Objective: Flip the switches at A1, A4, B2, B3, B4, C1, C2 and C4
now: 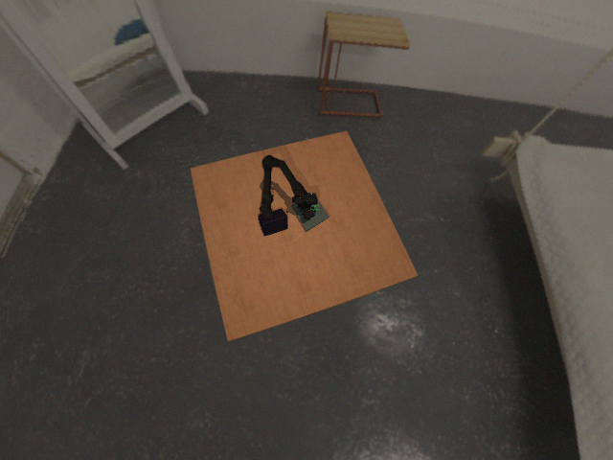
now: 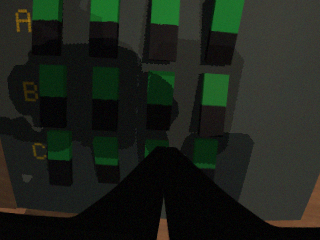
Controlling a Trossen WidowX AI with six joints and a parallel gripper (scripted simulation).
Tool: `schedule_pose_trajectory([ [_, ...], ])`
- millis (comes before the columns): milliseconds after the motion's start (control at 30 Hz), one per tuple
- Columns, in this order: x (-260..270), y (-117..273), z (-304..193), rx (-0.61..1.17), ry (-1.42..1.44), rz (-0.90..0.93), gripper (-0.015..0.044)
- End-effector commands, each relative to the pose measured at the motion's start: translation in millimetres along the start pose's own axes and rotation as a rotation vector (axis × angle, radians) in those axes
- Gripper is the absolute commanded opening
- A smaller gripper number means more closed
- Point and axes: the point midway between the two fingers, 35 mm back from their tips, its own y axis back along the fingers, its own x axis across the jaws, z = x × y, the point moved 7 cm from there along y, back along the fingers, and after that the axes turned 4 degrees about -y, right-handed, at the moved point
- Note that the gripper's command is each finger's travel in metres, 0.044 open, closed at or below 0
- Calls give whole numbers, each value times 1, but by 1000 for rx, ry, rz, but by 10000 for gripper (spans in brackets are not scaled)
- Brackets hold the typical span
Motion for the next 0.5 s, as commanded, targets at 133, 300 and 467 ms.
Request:
schedule_pose_trajectory([
  [133,2,30,3,0,14,-3,0],
  [300,-26,30,5,0,15,-4,0],
  [467,-27,2,3,-21,14,-3,0],
])
